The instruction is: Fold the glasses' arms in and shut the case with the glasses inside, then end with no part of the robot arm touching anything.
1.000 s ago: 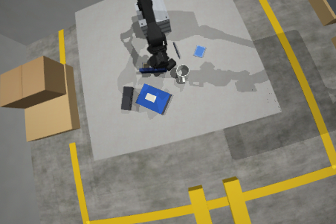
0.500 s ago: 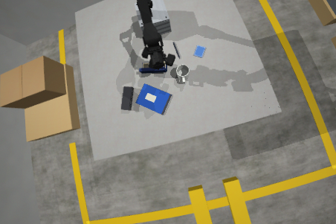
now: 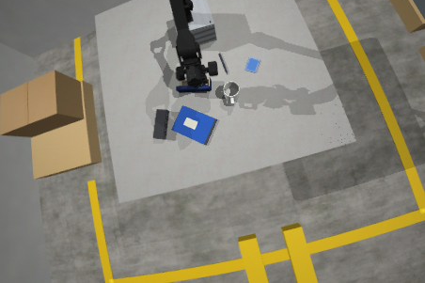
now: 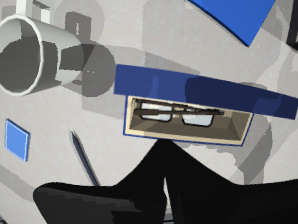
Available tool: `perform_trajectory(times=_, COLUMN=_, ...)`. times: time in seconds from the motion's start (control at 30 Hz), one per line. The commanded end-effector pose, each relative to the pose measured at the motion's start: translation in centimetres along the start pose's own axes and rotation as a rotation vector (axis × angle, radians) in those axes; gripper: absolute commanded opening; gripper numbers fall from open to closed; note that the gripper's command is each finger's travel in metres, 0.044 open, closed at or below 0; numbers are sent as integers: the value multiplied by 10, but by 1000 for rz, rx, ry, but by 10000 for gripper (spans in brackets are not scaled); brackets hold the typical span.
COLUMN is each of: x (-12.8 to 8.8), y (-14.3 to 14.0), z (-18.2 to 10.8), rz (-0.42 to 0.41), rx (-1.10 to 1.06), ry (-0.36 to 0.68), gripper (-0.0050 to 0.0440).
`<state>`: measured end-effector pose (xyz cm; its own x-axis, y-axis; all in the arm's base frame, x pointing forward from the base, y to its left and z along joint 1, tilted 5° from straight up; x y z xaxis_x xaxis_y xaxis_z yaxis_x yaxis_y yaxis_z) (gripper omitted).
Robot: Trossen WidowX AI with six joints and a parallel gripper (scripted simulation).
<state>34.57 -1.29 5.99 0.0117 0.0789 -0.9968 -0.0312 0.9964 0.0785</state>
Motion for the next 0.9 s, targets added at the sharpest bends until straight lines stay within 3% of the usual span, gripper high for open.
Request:
perform_trajectory(times=0.0, x=-2, y=-5, z=-2, rz=1, rx=-108, ry=-8, gripper=0)
perform_trajectory(times=0.2, x=-1, y=-11, z=-6, rz=0, rx=-291, ry=-8, gripper=0)
perform_trajectory(times=0.37, x=-1, y=-11, z=-6, rz=0, rx=-291, ry=-8, gripper=0)
perform_trajectory(times=0.43, x=10, y=-11, z=-5, rz=0, rx=-292, ry=-8, gripper=0)
perform_trajectory(times=0.53, x=46, y=-11, z=-5, rz=0, rx=-296, ry=-8, gripper=0)
perform_trajectory(times=0.87, x=53, y=-14, z=-6, rz=0, rx=-297, ry=-8, gripper=0)
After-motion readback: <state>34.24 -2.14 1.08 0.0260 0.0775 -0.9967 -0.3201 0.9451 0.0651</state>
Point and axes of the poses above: the point midway between the two fingers, 35 mm back from their tips, its own x axis out along the fingers, its own y axis across the jaws, z = x × y, the point moved 5 cm from there along -x, back along the fingers, and after that the axes turned 11 degrees about -x, right-handed, at the moved point
